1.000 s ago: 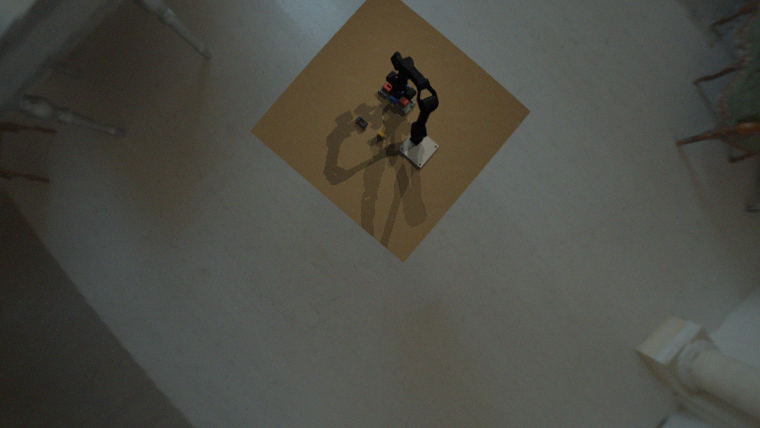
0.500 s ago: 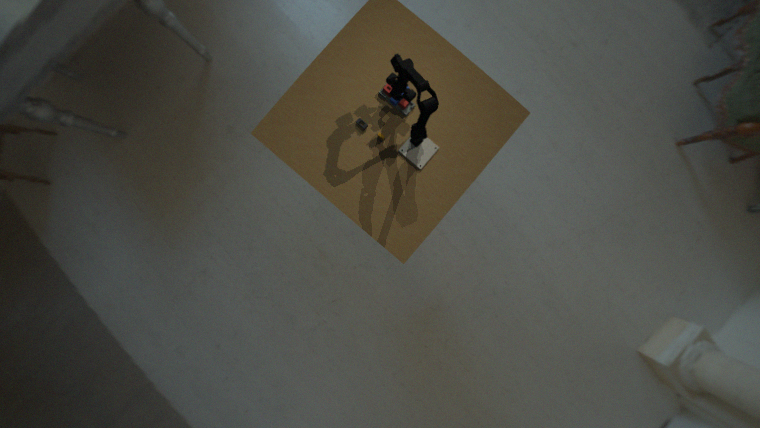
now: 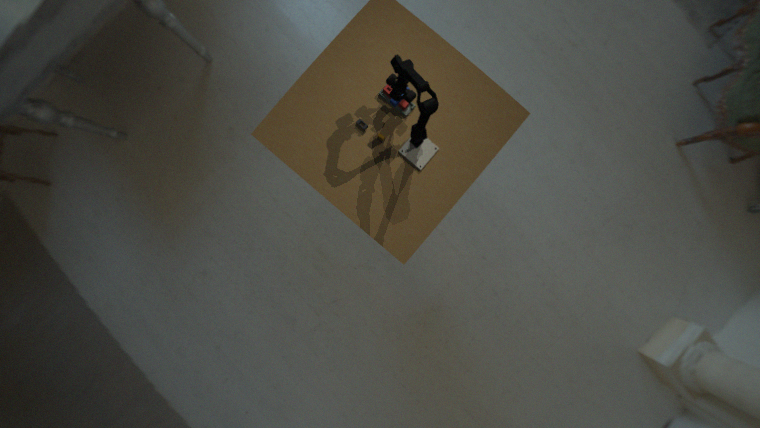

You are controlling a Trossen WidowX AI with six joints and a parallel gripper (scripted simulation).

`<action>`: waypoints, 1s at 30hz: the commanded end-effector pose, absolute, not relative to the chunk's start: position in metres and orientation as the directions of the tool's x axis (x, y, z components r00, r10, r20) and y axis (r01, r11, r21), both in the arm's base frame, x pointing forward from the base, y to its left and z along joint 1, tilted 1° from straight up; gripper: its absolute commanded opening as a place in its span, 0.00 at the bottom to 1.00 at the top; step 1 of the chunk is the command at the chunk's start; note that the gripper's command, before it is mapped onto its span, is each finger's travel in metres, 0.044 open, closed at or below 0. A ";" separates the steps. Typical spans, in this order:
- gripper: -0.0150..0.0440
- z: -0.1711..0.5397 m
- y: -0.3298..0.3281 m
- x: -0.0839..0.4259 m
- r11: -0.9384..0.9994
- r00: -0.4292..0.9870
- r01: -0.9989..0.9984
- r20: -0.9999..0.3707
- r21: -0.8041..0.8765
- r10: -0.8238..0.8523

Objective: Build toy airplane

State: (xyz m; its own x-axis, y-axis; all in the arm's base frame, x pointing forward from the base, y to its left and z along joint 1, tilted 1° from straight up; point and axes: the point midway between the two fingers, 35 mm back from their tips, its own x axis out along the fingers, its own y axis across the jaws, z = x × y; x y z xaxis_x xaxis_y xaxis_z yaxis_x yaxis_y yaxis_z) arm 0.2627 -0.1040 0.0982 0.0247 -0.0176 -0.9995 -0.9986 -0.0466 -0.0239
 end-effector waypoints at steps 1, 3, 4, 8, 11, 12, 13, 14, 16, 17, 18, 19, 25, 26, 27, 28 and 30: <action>0.44 0.098 -0.104 0.263 -0.047 0.025 -0.999 -1.000 -0.024 -0.018; 0.53 0.098 -0.104 0.263 -0.047 0.025 -0.999 -1.000 -0.024 -0.018; 0.57 0.098 -0.104 0.263 -0.047 0.025 -0.999 -1.000 -0.024 -0.018; 0.75 0.098 -0.104 0.263 -0.047 0.025 -0.999 -1.000 -0.024 -0.018; 0.88 0.098 -0.104 0.263 -0.047 0.025 -0.999 -1.000 -0.024 -0.018; 0.93 0.098 -0.104 0.263 -0.047 0.025 -0.999 -1.000 -0.024 -0.018; 0.97 0.098 -0.104 0.263 -0.047 0.025 -0.999 -1.000 -0.024 -0.018; 1.00 0.098 -0.104 0.263 -0.047 0.025 -0.999 -1.000 -0.024 -0.018; 1.00 0.098 -0.104 0.263 -0.047 0.025 -0.999 -1.000 -0.024 -0.018; 1.00 0.098 -0.104 0.263 -0.047 0.025 -0.999 -1.000 -0.024 -0.018; 1.00 0.098 -0.104 0.263 -0.047 0.025 -0.999 -1.000 -0.024 -0.018; 1.00 0.098 -0.104 0.263 -0.047 0.025 -0.999 -1.000 -0.024 -0.018; 1.00 0.128 -0.104 0.265 -0.048 0.025 -0.999 -1.000 -0.024 -0.019; 1.00 0.141 -0.104 0.265 -0.048 0.025 -0.999 -0.999 -0.024 -0.020; 1.00 0.153 -0.104 0.264 -0.049 0.025 -0.999 -0.999 -0.024 -0.020; 1.00 0.166 -0.103 0.263 -0.049 0.025 -0.998 -0.999 -0.024 -0.021; 1.00 0.181 -0.102 0.261 -0.050 0.025 -0.998 -0.999 -0.024 -0.021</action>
